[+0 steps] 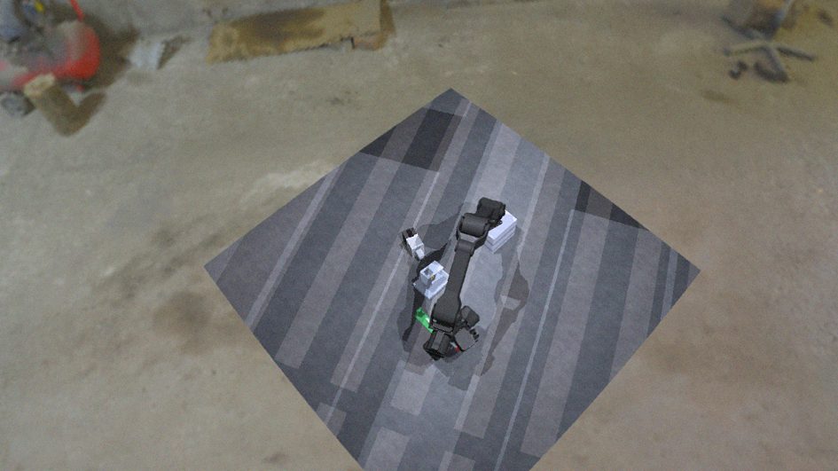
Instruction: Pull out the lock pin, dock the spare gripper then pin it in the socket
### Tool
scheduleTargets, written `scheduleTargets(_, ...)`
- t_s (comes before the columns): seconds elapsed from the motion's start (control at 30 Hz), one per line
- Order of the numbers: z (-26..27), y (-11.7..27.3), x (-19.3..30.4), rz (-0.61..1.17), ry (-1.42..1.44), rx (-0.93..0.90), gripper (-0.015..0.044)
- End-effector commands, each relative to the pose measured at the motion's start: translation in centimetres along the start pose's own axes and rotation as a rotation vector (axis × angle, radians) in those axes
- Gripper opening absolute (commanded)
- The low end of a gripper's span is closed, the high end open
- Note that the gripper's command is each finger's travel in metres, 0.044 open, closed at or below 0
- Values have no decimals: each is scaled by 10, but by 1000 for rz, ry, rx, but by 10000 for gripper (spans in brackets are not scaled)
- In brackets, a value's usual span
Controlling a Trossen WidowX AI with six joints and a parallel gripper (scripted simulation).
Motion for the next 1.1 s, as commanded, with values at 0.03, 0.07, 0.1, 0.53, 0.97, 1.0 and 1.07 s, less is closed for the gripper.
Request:
scheduleTargets(0.03,1,13,-1,0,0,-1,200)
scheduleTargets(0.07,2,15,-1,1,0,-3,200)
scheduleTargets(0.1,3,17,-1,2,-1,-5,200)
scheduleTargets(0.53,12,45,-1,12,-4,-33,200)
scheduleTargets(0.97,12,93,39,17,3,68,180)
scheduleTargets(1.0,13,102,46,22,5,87,180)
scheduleTargets(1.07,13,110,52,28,6,102,180)
Point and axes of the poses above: the point midway between the two fingers, 35 mm back from their tips, its own y axis back along the fingers, its own z axis across the jaws, x = y × z, the point moved 3 cm from there along y, back along the fingers, and after that the axes turned 7 degrees about y, right-handed, at the moved point
